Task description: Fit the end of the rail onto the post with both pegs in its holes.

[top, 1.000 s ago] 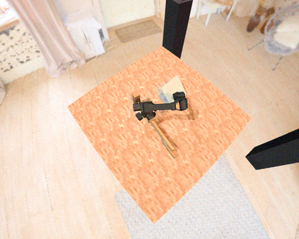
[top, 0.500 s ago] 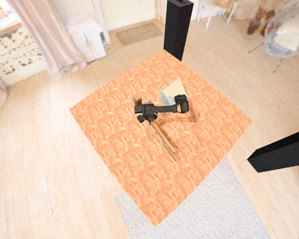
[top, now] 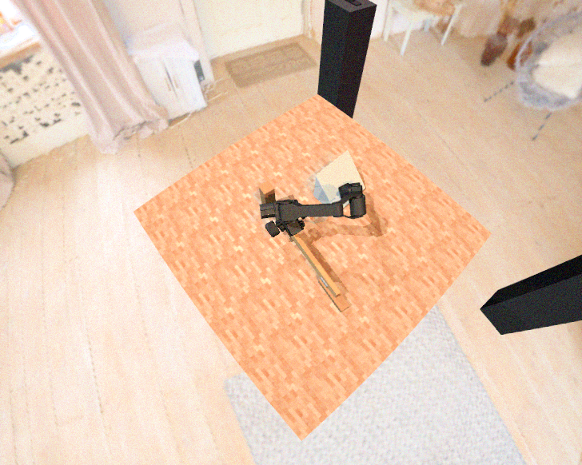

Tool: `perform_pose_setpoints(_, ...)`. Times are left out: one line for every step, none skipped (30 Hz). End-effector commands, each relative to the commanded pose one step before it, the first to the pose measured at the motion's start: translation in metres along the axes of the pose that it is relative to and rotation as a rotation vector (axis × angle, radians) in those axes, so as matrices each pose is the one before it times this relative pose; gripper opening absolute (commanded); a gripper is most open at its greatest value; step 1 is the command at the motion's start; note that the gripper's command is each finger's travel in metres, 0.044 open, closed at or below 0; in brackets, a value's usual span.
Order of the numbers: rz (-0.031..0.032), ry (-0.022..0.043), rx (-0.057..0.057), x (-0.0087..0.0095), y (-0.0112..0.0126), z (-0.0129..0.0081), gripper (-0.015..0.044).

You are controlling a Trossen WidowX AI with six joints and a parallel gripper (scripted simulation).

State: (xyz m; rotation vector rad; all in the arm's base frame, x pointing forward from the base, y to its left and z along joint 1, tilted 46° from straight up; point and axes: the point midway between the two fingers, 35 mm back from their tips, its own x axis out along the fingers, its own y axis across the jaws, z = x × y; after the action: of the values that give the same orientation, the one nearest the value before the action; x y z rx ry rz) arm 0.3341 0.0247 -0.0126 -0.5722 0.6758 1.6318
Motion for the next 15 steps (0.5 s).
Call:
perform_pose_setpoints(-0.0101, 0.00267, -0.0032, -0.00229, -0.00177, -0.00311, 0.0)
perform_pose_setpoints(0.0, 0.00001, 0.0, 0.00012, 0.0, -0.00027, 0.0)
perform_pose_setpoints(0.0, 0.00001, 0.0, 0.00013, 0.0, -0.00029, 0.0)
perform_pose_setpoints(0.0, 0.00001, 0.0, 0.00013, 0.0, -0.0003, 0.0)
perform_pose_setpoints(0.0, 0.00001, 0.0, 0.00012, 0.0, -0.0003, 0.0)
perform_pose_setpoints(0.0, 0.00001, 0.0, 0.00011, 0.0, -0.0003, 0.0)
perform_pose_setpoints(0.0, 0.00001, 0.0, 0.0001, 0.0, -0.00029, 0.0)
perform_pose_setpoints(0.0, 0.00001, 0.0, 0.00008, 0.0, -0.00029, 0.0)
perform_pose_setpoints(0.0, 0.00001, 0.0, 0.00007, 0.0, -0.00032, 0.0)
perform_pose_setpoints(0.0, 0.00001, 0.0, 0.00005, 0.0, -0.00031, 0.0)
perform_pose_setpoints(0.0, 0.00001, 0.0, 0.00003, 0.0, -0.0003, 0.0)
perform_pose_setpoints(0.0, 0.00001, 0.0, 0.0, 0.0, -0.00031, 0.0)
perform_pose_setpoints(0.0, 0.00002, 0.0, -0.00002, 0.0, -0.0003, 0.0)
perform_pose_setpoints(0.0, 0.00002, 0.0, -0.00004, 0.0, -0.00029, 0.0)
perform_pose_setpoints(0.0, 0.00002, 0.0, -0.00005, 0.0, -0.00028, 0.0)
